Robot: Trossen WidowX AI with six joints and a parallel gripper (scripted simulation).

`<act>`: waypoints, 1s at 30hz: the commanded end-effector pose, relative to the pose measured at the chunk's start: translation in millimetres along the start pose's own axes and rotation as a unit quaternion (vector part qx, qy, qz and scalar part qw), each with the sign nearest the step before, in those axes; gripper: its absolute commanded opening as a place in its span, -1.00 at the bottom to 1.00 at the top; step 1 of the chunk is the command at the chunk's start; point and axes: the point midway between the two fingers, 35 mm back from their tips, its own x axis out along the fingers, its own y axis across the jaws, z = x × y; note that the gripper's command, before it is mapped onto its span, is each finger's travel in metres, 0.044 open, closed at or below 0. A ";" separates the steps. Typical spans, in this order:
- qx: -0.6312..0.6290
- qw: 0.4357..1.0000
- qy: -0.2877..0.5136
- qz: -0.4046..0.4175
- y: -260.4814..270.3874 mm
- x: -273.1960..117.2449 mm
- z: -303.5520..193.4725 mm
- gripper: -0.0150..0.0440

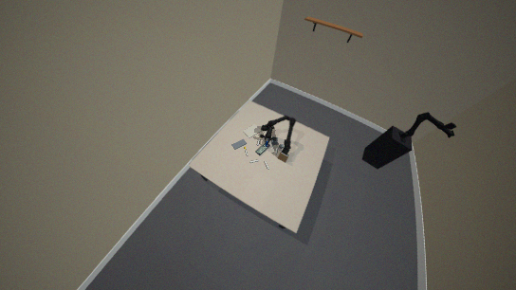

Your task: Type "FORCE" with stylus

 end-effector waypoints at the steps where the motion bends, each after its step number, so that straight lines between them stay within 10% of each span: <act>1: -0.003 1.000 -0.001 -0.001 -1.1 2.5 2.5 -0.49; 5: -0.003 1.000 -0.001 -0.001 -0.7 3.7 4.4 -0.22; 30: -0.003 1.000 -0.001 -0.001 -0.5 9.0 13.6 -0.22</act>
